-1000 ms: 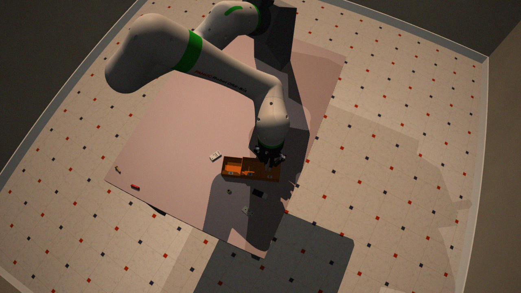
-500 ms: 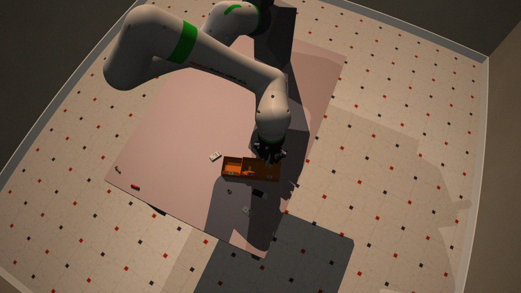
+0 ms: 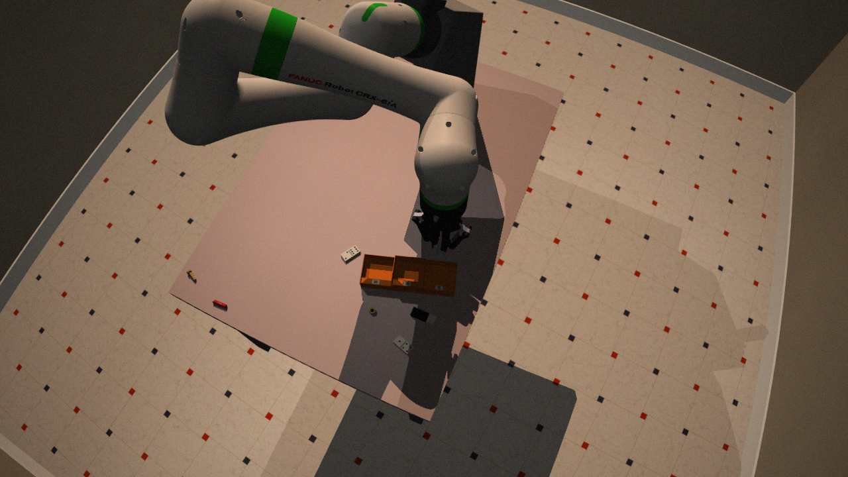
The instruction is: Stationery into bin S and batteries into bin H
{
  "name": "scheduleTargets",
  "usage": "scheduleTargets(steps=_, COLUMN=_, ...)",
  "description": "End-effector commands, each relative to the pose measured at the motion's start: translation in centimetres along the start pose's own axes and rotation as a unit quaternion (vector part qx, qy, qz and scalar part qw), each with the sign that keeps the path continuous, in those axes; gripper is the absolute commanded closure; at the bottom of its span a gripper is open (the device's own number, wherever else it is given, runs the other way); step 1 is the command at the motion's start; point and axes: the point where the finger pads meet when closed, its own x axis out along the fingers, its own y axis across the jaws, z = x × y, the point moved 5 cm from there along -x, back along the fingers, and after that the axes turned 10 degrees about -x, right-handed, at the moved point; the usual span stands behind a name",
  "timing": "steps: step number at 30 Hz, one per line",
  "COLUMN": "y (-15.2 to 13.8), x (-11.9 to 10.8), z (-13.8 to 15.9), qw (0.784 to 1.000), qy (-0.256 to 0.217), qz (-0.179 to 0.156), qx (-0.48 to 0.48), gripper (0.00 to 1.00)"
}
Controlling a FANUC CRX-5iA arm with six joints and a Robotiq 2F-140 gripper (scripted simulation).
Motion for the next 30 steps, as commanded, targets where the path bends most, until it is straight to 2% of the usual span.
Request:
scheduleTargets(steps=1, y=0.0, x=-1.1, z=-0.1, qw=1.0, qy=-0.001, qz=0.003, qx=0.001, gripper=0.85)
scheduleTargets(steps=6, y=0.0, x=-1.1, z=-0.1, qw=1.0, qy=-0.001, qz=0.003, qx=0.001, gripper=0.85)
scheduleTargets(steps=7, y=0.8, x=-1.0, z=-0.3, qw=1.0, qy=-0.001, qz=0.003, qx=0.026, gripper=0.77)
scheduleTargets(steps=13, y=5.5, x=-0.1, z=-1.7, qw=0.988, qy=-0.001, qz=0.003, qx=0.157, gripper=0.77)
scheduleTargets(steps=15, y=5.5, x=-0.1, z=-1.7, qw=0.988, qy=-0.001, qz=0.003, qx=0.157, gripper=0.77)
scheduleTargets(steps=17, y=7.1, x=0.3, z=-2.2, qw=0.975, qy=0.0, qz=0.003, qx=0.224, gripper=0.77)
scheduleTargets(steps=23, y=11.8, x=1.2, z=-3.6, qw=0.942, qy=-0.001, qz=0.003, qx=0.336, gripper=0.77)
scheduleTargets(steps=30, y=17.3, x=2.2, z=-5.3, qw=0.887, qy=-0.001, qz=0.005, qx=0.461, gripper=0.77)
